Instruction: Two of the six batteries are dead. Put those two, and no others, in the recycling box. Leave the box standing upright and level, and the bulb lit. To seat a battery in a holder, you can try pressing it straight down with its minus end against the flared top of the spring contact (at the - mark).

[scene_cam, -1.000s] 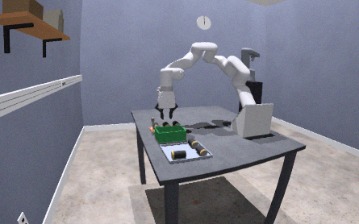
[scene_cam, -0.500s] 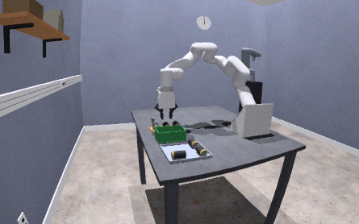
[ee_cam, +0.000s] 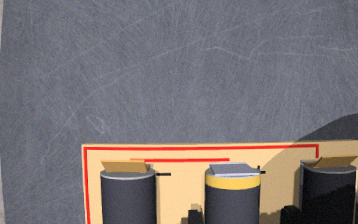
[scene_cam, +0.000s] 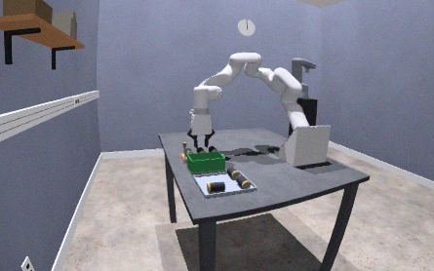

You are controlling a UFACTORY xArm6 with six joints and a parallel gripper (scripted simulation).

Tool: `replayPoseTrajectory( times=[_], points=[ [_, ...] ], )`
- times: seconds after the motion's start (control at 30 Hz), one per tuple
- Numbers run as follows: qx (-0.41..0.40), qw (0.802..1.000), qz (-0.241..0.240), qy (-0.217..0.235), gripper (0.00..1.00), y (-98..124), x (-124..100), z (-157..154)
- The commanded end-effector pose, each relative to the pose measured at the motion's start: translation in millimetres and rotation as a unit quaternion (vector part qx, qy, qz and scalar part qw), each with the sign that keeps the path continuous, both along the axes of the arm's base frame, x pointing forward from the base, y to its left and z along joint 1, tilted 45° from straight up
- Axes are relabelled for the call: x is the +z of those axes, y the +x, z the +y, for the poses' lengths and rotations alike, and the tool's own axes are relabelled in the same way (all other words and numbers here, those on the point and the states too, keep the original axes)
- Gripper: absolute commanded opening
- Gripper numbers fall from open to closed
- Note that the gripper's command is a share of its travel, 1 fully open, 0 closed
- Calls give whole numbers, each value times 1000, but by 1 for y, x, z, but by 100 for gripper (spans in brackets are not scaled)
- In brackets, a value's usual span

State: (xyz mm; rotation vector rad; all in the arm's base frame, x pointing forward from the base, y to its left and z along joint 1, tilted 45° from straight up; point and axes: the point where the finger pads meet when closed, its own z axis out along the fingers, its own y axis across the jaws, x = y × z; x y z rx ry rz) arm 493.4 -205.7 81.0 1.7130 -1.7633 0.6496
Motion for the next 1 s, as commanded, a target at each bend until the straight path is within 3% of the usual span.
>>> replayPoseTrajectory(
  times=[0.0,0.83,0.87,0.97],
  points=[
    [1,1000,-2,0,51,1,-9,-9],
    [1,1000,-2,0,51,0,-18,-18],
    [1,1000,-2,0,28,0,-18,-18],
    [1,1000,-2,0,28,0,-18,-18]
  ],
)
